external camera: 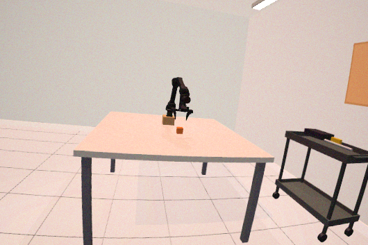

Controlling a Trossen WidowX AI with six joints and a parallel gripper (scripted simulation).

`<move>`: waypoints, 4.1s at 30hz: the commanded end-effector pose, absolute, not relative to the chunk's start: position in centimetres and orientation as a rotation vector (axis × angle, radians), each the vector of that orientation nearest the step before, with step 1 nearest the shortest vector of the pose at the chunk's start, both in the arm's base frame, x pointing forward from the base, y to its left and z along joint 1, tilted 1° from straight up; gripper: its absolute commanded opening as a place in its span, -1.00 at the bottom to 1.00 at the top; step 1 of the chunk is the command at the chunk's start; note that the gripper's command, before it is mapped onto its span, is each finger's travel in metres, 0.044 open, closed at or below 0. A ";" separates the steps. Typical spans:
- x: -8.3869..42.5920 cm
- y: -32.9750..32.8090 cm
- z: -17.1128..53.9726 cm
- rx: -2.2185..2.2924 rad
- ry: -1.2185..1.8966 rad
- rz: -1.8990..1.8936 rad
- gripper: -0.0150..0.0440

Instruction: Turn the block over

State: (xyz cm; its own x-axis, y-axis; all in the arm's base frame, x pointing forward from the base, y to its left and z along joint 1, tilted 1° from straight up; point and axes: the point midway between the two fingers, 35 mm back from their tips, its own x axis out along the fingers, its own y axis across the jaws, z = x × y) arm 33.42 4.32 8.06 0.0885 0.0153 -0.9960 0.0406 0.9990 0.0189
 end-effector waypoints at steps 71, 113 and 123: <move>33.7 4.6 -0.5 0.048 1.530 -0.009 -0.14; 33.2 4.6 1.8 0.042 1.024 -0.020 -0.49; 33.8 4.7 0.7 0.037 0.950 -0.019 -0.49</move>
State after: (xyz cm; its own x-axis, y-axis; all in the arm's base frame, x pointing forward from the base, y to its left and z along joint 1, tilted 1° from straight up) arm 33.71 4.75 1.51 0.5598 0.0080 -0.8286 0.0285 0.9992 0.0289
